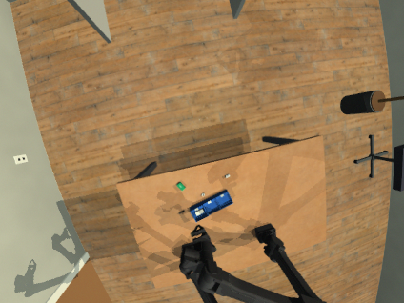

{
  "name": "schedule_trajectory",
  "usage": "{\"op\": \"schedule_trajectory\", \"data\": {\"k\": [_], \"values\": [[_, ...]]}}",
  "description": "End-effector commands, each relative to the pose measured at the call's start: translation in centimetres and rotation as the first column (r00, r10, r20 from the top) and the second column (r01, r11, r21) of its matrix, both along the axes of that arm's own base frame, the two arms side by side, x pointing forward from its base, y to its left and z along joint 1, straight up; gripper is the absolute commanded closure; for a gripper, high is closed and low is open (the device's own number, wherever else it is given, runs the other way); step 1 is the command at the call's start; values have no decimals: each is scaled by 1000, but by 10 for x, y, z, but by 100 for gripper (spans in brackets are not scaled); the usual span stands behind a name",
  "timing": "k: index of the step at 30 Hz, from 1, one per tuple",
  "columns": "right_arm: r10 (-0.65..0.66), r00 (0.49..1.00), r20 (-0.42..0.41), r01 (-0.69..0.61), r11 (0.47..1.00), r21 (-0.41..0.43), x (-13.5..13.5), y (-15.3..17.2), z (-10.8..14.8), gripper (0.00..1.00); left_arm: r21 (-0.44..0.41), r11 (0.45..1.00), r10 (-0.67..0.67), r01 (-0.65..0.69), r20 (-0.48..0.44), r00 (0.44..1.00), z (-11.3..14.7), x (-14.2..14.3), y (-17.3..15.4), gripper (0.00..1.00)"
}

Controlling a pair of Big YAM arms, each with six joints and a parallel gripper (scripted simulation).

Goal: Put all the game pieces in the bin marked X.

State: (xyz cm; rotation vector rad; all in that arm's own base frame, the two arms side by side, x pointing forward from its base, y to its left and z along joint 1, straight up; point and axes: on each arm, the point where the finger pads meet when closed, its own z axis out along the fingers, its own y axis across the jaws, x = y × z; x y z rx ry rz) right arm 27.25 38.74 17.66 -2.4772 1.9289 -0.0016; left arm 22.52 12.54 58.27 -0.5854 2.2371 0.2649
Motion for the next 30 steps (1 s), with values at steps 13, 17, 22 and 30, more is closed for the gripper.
{"op": "schedule_trajectory", "data": {"k": [13, 17, 22, 30], "values": [[6, 1000, 19, -7, 999, 31, 5, 19, 10, 0, 20, 1000, 11, -11, 39, 999, 20, -14, -4, 0], [6, 1000, 19, -7, 999, 32, 5, 19, 10, 0, 20, 1000, 11, -11, 39, 999, 20, -14, -4, 0], [6, 1000, 21, -7, 999, 34, 5, 20, 11, 0, 20, 1000, 11, -11, 39, 999, 20, -14, -4, 0], [5, 1000, 23, -6, 999, 38, 6, 22, 13, 0, 20, 1000, 11, -11, 39, 999, 20, -14, -4, 0]]}}
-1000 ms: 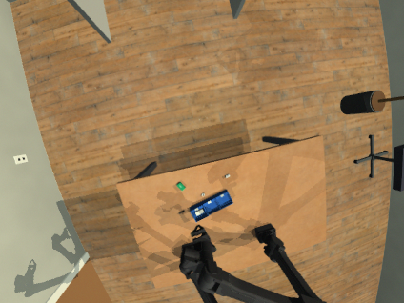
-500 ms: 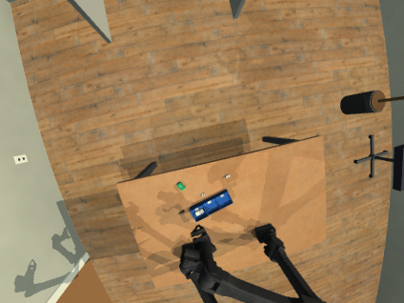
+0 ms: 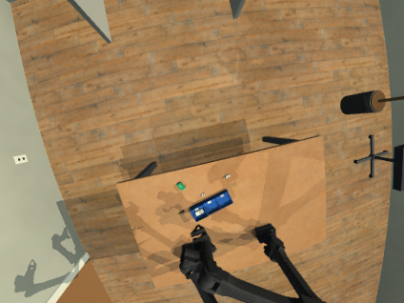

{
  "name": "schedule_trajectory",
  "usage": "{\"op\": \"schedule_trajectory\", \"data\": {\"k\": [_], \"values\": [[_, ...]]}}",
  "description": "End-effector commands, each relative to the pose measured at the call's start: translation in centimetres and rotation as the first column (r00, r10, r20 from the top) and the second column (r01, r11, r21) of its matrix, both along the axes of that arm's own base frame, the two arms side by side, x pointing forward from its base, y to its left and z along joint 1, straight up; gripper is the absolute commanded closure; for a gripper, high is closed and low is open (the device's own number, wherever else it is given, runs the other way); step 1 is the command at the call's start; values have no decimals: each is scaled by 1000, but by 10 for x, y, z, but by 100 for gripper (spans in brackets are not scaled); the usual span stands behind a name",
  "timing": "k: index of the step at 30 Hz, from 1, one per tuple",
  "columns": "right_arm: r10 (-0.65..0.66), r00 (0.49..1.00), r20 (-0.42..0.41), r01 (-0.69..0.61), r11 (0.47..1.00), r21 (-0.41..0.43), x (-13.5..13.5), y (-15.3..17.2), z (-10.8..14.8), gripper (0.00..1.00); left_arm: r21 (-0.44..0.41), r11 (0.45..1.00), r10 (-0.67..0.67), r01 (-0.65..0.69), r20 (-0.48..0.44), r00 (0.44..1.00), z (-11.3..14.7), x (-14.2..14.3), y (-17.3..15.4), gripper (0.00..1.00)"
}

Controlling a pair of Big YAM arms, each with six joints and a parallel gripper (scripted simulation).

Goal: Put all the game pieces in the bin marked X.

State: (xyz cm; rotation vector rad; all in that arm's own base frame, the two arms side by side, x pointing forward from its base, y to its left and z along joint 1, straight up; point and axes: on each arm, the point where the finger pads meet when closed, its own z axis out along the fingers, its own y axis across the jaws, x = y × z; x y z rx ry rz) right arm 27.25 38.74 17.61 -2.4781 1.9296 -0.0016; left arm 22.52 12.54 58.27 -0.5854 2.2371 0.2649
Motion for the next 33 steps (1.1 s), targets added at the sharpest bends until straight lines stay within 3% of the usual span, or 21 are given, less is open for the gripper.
{"op": "schedule_trajectory", "data": {"k": [1, 33], "values": [[4, 1000, 24, -5, 999, 39, 6, 22, 13, 0, 20, 1000, 11, -11, 39, 999, 20, -14, -4, 0], [1, 1000, 25, -2, 999, 40, 6, 22, 13, 0, 20, 1000, 11, -11, 39, 999, 20, -14, -4, 0]]}}
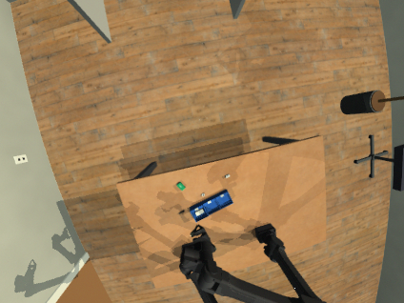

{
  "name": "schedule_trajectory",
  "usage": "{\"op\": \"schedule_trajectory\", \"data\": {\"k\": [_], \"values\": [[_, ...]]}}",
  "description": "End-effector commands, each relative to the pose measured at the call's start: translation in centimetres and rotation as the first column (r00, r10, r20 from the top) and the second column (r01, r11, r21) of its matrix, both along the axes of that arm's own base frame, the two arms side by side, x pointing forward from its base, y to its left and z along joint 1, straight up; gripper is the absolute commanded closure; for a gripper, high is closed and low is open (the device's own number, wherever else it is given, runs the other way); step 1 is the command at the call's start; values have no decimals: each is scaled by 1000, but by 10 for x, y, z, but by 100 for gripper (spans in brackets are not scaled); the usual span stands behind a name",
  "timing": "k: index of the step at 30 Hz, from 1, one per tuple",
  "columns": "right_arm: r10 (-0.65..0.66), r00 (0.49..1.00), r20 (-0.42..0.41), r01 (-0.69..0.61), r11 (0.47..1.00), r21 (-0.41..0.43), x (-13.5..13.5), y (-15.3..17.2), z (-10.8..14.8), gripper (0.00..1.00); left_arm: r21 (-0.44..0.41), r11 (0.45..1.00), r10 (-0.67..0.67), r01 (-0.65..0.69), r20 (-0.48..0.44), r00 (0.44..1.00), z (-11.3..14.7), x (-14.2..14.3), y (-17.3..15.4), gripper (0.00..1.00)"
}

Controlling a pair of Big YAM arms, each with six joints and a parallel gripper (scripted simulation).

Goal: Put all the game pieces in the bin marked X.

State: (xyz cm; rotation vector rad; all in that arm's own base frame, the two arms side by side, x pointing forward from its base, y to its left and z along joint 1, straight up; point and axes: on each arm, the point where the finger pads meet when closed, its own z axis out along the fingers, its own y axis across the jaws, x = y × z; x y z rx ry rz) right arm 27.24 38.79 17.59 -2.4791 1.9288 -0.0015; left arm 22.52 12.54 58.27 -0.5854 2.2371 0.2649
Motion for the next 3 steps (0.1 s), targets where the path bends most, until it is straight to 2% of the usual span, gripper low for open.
{"op": "schedule_trajectory", "data": {"k": [1, 3], "values": [[0, 1000, 25, -1, 999, 40, 6, 22, 13, 0, 20, 1000, 11, -11, 39, 999, 20, -14, -4, 0], [0, 1000, 25, -1, 999, 40, 6, 22, 13, 0, 20, 1000, 11, -11, 39, 999, 20, -14, -4, 0]]}}
